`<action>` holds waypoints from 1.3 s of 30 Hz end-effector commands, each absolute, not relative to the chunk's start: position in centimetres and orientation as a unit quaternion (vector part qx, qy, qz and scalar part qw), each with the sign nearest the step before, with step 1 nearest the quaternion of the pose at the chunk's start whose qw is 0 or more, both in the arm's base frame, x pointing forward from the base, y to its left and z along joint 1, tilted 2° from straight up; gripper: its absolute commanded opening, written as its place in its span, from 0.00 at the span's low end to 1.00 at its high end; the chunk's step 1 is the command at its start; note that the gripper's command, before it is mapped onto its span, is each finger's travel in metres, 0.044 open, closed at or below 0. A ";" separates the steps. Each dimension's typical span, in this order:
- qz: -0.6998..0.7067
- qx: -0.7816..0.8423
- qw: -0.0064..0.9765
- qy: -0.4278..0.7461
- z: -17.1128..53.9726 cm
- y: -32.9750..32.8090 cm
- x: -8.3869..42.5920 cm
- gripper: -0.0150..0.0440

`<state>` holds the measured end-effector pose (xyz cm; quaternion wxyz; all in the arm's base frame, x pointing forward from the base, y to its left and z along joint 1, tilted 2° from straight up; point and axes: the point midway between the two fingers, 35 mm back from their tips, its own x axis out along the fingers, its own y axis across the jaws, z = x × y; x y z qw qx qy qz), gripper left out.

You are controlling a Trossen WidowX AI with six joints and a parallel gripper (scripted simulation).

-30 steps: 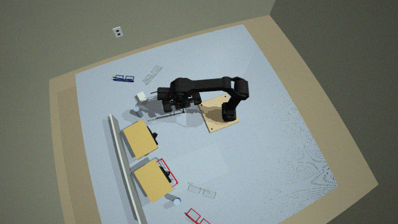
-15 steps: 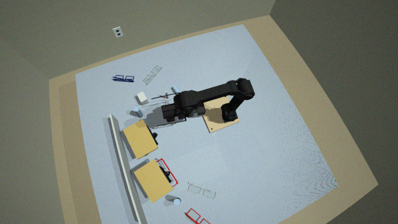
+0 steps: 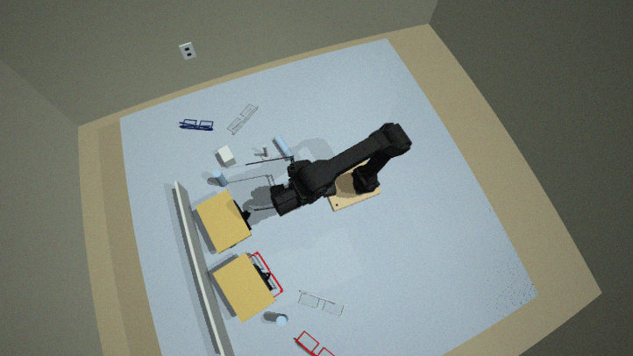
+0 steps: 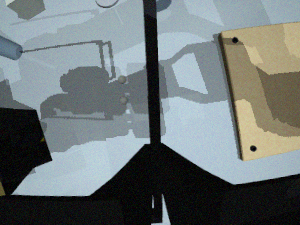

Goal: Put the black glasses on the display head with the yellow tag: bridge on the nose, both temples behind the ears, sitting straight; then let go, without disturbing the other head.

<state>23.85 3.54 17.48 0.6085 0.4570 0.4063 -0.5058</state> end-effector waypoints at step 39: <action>-0.374 0.594 0.659 0.269 21.5 12.5 16.9 0.25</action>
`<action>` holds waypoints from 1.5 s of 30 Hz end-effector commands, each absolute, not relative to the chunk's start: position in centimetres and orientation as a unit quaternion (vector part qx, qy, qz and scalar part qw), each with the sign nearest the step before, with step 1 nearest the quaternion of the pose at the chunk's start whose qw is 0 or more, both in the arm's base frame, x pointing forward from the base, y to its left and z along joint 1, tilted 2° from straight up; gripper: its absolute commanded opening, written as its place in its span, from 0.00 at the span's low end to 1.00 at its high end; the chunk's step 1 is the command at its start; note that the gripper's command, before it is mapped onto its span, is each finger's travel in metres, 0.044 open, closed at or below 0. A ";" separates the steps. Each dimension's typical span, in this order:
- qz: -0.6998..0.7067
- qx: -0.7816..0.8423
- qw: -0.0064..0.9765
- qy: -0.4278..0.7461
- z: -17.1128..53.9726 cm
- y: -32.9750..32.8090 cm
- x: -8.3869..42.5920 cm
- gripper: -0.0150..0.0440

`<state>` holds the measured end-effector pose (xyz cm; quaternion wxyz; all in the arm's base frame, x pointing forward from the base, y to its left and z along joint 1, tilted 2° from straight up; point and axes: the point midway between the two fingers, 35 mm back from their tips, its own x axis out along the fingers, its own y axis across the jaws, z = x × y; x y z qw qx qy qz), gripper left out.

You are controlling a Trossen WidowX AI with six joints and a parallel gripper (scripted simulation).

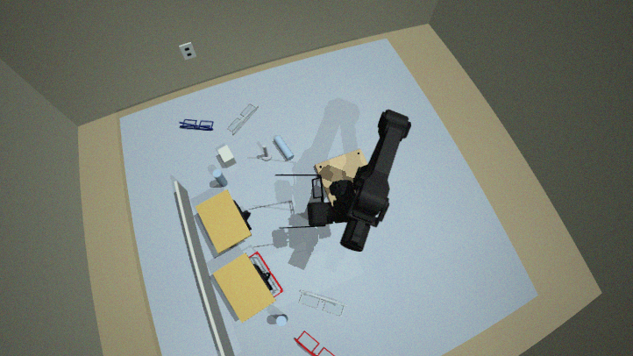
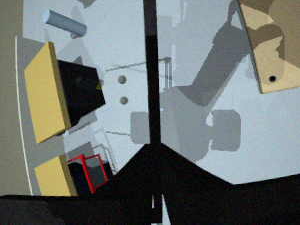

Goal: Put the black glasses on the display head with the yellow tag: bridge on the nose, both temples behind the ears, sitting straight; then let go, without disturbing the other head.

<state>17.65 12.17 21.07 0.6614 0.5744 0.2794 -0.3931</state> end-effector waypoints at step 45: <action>-0.300 0.663 0.634 0.261 22.9 14.7 14.0 0.25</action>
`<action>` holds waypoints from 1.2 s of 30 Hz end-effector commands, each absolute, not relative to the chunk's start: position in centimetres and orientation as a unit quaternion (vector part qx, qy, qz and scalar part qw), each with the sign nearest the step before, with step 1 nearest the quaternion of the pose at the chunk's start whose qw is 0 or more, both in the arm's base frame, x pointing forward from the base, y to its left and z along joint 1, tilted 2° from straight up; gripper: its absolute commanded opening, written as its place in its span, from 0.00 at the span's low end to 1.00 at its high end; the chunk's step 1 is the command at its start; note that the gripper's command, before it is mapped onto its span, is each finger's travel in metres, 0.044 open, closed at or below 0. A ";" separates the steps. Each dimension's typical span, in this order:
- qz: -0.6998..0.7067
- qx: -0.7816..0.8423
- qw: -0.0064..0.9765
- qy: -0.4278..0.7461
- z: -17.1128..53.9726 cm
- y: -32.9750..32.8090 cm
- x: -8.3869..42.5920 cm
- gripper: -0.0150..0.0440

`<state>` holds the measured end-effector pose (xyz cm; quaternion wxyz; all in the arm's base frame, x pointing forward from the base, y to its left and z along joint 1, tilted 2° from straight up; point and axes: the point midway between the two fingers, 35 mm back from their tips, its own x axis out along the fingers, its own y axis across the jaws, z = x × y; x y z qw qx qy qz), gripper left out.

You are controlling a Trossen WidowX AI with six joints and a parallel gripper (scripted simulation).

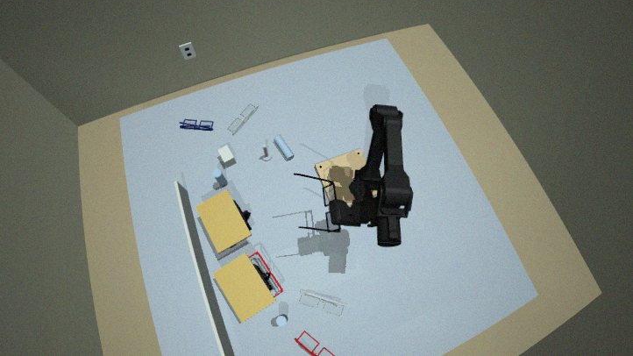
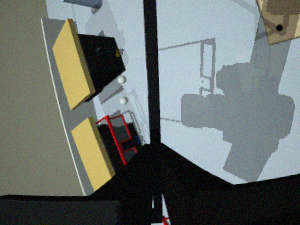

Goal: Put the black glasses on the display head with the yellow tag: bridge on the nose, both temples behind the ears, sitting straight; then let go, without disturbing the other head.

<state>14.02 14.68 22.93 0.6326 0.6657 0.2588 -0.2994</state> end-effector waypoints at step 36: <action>-0.418 0.503 0.670 0.351 19.5 11.3 18.5 0.25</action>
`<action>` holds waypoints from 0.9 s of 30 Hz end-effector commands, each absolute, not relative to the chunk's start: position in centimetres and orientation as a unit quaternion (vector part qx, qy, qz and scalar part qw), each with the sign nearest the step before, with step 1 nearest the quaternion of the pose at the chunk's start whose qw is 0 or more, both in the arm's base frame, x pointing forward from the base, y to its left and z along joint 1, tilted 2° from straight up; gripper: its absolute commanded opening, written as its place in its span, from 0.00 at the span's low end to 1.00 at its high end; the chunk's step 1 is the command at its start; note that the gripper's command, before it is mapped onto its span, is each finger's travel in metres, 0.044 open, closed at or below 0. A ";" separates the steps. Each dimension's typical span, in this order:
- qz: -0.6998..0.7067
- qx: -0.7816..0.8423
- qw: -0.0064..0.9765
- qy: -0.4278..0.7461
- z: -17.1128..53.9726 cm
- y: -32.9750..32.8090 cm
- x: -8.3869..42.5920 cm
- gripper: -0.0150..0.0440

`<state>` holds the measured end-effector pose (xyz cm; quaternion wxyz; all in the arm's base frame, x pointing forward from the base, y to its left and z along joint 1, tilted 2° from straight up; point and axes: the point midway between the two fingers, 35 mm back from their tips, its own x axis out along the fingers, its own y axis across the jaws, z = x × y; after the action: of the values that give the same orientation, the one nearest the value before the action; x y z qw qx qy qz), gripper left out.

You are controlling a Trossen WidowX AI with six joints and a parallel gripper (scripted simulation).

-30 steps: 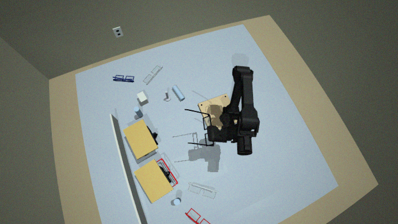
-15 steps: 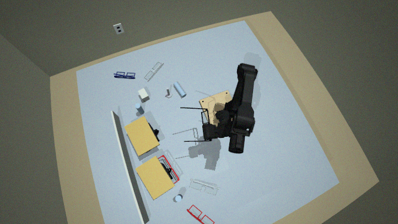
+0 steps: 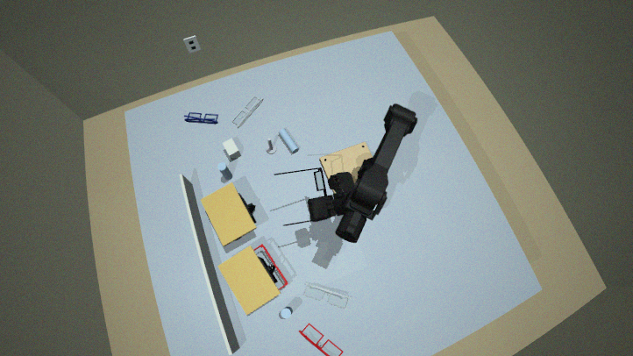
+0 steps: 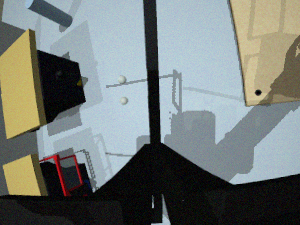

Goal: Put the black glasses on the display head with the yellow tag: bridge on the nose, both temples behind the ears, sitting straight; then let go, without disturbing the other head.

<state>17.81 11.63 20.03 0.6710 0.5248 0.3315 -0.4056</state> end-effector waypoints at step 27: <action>-0.441 0.417 0.624 0.492 16.8 6.4 22.5 0.25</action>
<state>21.79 7.01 17.22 0.6334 0.4255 0.4688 -0.4449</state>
